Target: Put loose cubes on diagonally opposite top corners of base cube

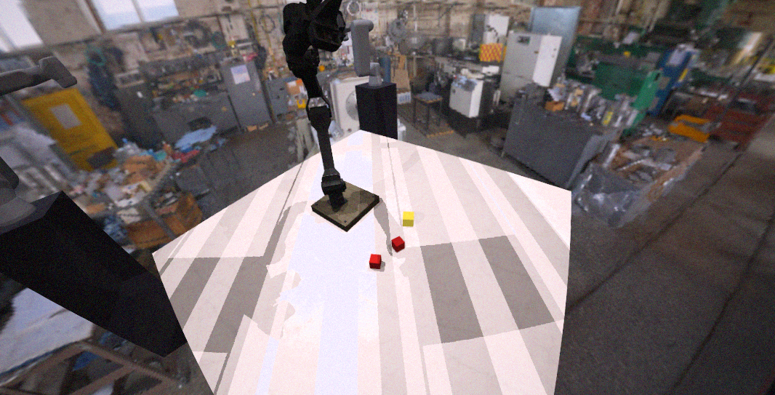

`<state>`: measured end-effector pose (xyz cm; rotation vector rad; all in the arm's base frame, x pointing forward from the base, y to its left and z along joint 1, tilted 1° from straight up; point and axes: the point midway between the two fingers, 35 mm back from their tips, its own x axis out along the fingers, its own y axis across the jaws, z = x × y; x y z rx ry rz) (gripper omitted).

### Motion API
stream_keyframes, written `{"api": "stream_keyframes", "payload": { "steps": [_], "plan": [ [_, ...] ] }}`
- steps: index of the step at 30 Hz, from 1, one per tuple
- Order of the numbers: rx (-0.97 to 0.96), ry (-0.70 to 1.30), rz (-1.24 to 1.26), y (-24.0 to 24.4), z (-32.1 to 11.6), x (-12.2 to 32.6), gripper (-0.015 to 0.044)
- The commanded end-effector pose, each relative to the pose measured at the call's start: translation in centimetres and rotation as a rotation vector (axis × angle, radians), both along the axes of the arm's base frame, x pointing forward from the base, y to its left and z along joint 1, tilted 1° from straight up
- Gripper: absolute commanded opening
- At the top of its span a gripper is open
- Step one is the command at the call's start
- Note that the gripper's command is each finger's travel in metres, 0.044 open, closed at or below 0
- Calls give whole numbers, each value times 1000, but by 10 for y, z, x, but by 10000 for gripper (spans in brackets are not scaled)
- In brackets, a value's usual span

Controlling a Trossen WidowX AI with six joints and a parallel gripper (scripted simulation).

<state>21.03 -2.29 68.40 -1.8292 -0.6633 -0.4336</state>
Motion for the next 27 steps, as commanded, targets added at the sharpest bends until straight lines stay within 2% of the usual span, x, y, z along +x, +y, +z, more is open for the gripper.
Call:
{"api": "stream_keyframes", "payload": {
  "steps": [1, 15, 27],
  "plan": [
    [110, 115, 15, -18, -24, 37, 265],
    [441, 586, 25, -44, -147, 149, 265],
    [613, 1035, -39, -28, -279, 202, 265]
  ]
}}
